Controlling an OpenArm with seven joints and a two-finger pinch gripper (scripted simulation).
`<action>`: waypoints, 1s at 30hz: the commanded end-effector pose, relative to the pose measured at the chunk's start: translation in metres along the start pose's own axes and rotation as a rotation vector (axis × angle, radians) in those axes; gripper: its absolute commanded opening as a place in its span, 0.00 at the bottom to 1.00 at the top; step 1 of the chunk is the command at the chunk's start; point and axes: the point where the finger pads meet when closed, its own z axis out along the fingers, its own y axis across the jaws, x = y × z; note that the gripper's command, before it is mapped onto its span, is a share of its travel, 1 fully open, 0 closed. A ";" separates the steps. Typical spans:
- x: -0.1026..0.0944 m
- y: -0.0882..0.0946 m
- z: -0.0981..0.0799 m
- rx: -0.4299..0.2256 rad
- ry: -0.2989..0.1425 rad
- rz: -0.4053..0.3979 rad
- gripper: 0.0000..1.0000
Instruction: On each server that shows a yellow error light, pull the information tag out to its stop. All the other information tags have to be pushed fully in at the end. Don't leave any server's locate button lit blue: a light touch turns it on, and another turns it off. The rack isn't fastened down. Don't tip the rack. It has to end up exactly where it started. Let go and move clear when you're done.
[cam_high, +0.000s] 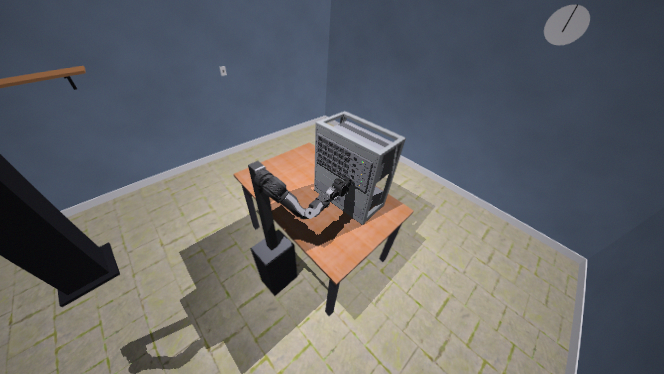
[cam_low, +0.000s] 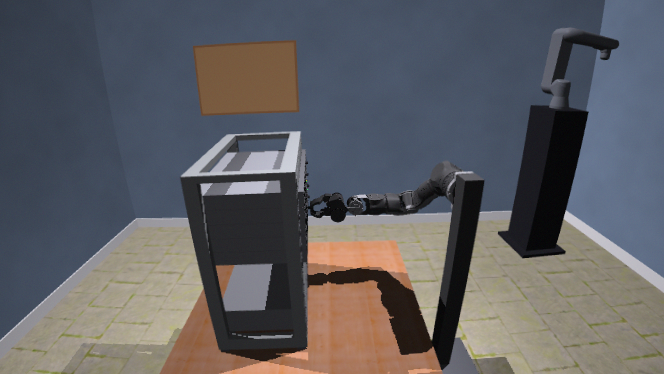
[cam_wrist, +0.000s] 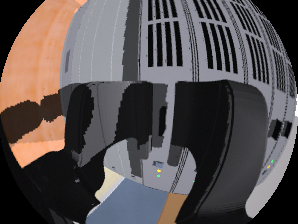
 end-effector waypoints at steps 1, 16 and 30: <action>0.001 0.002 0.000 -0.002 0.003 0.000 0.10; 0.001 0.002 0.000 -0.001 0.002 0.000 0.10; 0.000 0.000 0.000 0.000 0.001 0.000 0.10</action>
